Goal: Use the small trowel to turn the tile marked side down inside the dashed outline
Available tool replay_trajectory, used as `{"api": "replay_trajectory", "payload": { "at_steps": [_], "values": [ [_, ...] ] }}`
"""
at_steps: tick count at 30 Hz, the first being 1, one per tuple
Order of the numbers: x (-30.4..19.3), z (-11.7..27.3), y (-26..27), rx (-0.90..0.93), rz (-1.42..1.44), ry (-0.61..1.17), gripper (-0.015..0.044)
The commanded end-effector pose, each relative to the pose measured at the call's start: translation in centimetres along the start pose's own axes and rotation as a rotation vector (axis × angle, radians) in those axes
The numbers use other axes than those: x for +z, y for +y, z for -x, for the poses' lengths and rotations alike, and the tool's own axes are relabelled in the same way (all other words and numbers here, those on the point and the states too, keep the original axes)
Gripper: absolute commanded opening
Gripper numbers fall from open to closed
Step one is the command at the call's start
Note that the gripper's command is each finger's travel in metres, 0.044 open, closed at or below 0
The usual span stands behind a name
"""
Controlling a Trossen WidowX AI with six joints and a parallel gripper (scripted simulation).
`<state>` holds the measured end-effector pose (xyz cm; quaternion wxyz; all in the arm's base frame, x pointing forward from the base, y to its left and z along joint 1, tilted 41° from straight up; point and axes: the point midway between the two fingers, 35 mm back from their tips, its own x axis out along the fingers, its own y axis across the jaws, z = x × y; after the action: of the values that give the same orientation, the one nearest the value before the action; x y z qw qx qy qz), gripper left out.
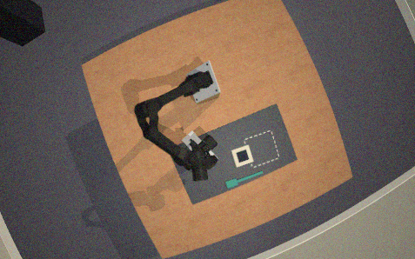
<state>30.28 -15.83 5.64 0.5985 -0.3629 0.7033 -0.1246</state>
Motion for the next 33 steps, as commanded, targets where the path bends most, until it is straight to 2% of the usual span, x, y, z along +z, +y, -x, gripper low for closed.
{"api": "replay_trajectory", "payload": {
  "at_steps": [1, 33],
  "values": [
    [-0.02, -0.11, -0.02, 0.002, -0.144, 0.0, 0.013],
    [-0.02, -0.11, -0.02, 0.002, -1.078, 0.001, 0.013]
  ]
}}
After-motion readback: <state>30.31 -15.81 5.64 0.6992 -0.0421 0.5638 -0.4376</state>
